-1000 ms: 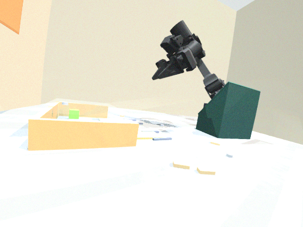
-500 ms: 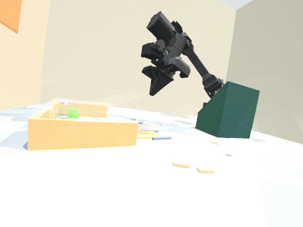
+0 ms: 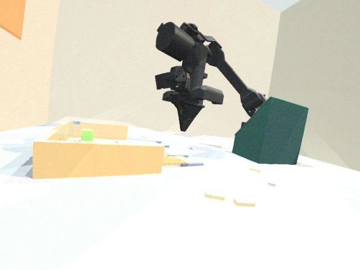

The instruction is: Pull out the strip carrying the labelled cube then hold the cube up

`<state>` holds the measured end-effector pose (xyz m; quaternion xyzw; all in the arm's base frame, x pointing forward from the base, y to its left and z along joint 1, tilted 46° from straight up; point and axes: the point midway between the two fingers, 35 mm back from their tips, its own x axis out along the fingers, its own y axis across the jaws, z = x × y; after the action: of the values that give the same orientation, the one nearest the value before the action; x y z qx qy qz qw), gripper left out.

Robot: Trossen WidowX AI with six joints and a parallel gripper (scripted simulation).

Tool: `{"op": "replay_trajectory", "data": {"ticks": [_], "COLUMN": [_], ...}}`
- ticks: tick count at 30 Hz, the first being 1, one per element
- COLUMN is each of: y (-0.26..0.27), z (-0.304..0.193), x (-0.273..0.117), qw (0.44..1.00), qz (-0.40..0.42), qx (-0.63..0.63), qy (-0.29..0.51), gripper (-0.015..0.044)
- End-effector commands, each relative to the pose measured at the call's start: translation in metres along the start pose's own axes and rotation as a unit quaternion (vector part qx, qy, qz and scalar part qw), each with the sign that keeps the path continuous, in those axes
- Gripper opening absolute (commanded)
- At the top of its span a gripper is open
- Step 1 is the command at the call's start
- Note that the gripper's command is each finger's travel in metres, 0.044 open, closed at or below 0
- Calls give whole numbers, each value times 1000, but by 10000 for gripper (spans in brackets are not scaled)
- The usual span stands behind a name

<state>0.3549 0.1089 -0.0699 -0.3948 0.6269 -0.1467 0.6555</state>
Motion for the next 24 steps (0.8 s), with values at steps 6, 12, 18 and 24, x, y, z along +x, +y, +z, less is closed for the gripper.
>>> {"op": "replay_trajectory", "data": {"ticks": [6, 12, 18, 24], "y": [2, 2, 2, 2], "z": [3, 3, 3, 3], "x": [11, 21, 31, 41], "qw": [1000, 1000, 1000, 1000], "qz": [3, 3, 3, 2], "qx": [4, 4, 4, 4], "qy": [7, 7, 7, 7], "gripper": [0, 0, 0, 0]}}
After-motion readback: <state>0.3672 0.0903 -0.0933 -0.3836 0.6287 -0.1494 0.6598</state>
